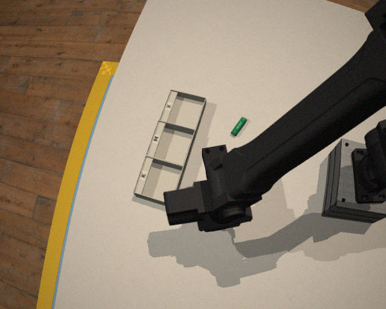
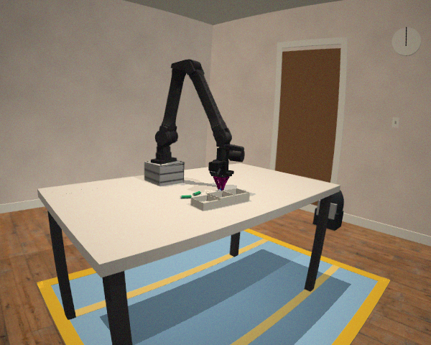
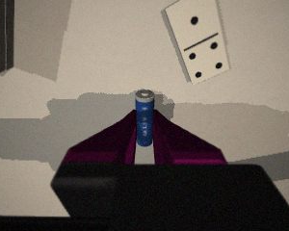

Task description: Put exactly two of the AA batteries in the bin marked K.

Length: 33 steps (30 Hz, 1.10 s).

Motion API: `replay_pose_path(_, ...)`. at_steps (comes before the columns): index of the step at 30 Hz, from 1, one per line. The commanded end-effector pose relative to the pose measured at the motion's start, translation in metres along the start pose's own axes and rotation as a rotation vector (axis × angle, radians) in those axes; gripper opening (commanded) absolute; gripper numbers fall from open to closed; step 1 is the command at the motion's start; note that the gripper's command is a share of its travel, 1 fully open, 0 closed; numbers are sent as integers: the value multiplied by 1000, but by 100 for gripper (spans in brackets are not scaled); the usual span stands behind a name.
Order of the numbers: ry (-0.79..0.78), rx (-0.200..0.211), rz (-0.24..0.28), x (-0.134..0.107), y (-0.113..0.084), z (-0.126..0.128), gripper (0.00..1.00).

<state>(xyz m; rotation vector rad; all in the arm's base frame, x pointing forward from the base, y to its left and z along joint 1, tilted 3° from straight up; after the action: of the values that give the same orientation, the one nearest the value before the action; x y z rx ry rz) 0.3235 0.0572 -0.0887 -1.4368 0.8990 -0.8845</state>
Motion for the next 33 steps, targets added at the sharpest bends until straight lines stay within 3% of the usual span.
replay_pose_path(1, 1, 7, -6, 5, 3, 0, 8)
replay_pose_path(19, 1, 25, -10, 4, -5, 10, 8)
replay_pose_path(24, 3, 48, -16, 9, -31, 19, 8)
replay_pose_path(33, 3, 54, -17, 7, -57, 22, 8)
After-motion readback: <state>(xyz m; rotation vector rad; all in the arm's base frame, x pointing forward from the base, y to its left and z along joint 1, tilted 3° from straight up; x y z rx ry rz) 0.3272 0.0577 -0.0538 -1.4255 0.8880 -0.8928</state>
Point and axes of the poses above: the point where the finger pads meet when closed, its own y axis out along the fingers, its own z axis across the jaws, x = y × z, the point moved 2 cm from there along -y, back along the fingers, and after that the axes turned 13 degrees about -y, right-handed, at the moved point
